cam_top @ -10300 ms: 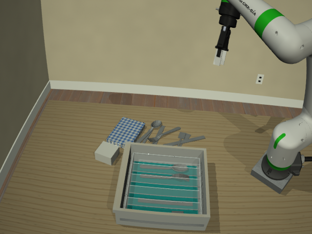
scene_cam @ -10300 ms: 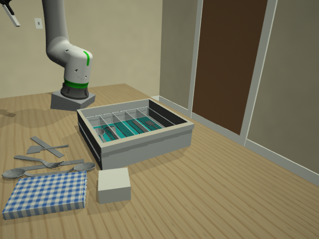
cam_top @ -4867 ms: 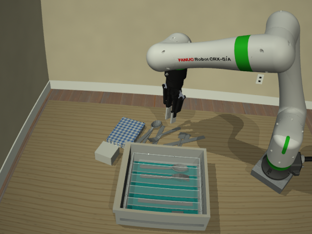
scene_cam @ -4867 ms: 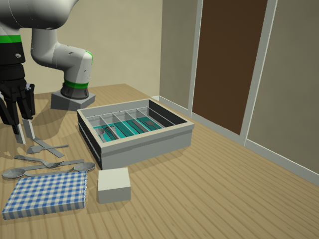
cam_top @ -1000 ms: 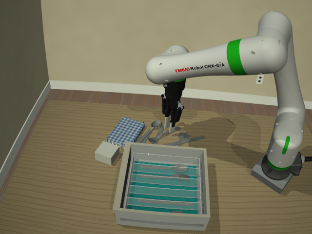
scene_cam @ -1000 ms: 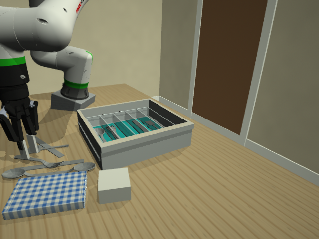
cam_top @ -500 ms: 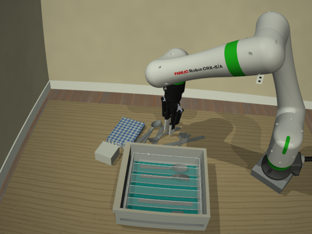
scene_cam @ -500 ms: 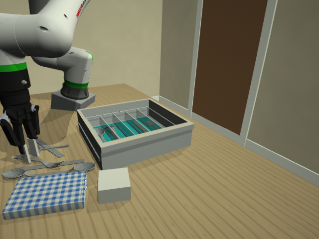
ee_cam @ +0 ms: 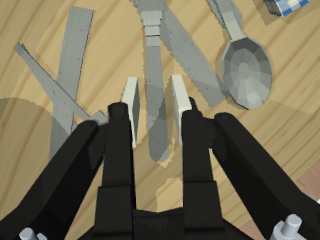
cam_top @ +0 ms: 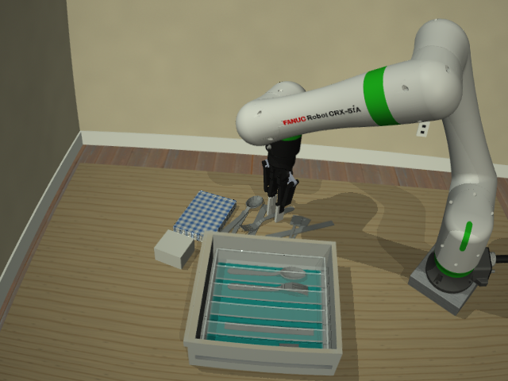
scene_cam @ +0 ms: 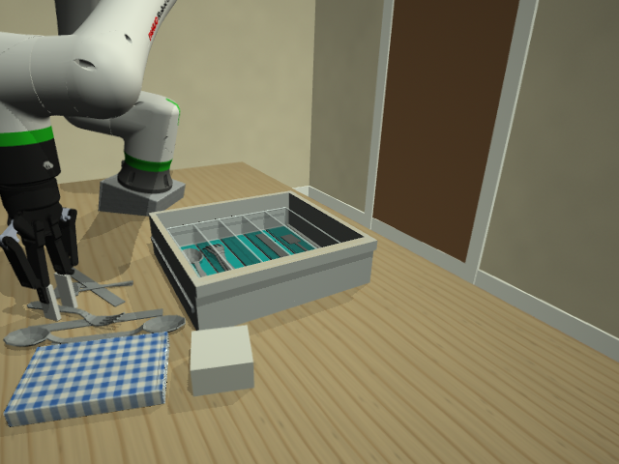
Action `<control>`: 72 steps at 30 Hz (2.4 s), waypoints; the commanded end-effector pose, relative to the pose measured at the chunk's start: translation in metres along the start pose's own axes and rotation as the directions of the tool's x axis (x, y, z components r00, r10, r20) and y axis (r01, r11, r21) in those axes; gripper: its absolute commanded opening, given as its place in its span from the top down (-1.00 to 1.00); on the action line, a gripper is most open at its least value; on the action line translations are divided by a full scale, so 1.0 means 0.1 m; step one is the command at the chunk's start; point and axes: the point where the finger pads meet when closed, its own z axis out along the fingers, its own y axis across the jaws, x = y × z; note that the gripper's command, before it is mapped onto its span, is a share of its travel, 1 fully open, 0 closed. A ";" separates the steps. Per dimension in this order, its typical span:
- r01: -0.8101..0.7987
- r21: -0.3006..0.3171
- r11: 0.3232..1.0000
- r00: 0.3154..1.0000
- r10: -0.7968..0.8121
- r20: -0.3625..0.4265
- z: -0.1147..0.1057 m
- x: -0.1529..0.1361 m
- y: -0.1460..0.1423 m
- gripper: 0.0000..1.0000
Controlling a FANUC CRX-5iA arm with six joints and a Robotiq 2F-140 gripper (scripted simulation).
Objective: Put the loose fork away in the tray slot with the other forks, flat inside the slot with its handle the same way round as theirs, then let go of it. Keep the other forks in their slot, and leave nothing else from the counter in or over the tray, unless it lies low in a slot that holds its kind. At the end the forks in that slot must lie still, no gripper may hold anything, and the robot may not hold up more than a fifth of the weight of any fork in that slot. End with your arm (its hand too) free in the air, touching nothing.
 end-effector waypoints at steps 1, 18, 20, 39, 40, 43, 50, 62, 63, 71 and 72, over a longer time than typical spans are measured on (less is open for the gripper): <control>0.000 0.000 1.000 1.000 0.000 0.000 0.00 0.00 0.00 0.62; 0.000 0.000 1.000 1.000 0.000 0.000 0.00 0.00 0.00 0.62; 0.000 0.000 1.000 1.000 0.000 0.000 0.00 0.00 0.00 0.92; 0.000 0.000 1.000 1.000 0.000 0.000 0.00 0.00 0.00 0.92; 0.000 0.000 1.000 1.000 0.000 0.000 0.00 0.00 0.00 0.92; 0.000 0.000 1.000 1.000 0.000 0.000 0.00 0.00 0.00 0.92; 0.000 0.000 1.000 1.000 0.000 0.000 0.00 0.00 0.00 0.92; 0.000 0.000 1.000 1.000 0.000 0.000 0.00 0.00 0.00 0.92; 0.000 0.000 1.000 1.000 0.000 0.000 0.00 0.00 0.00 0.92; 0.000 0.000 1.000 1.000 0.000 0.000 -0.07 0.00 0.00 0.92; 0.000 0.000 1.000 1.000 0.000 0.000 -0.08 0.00 0.00 0.92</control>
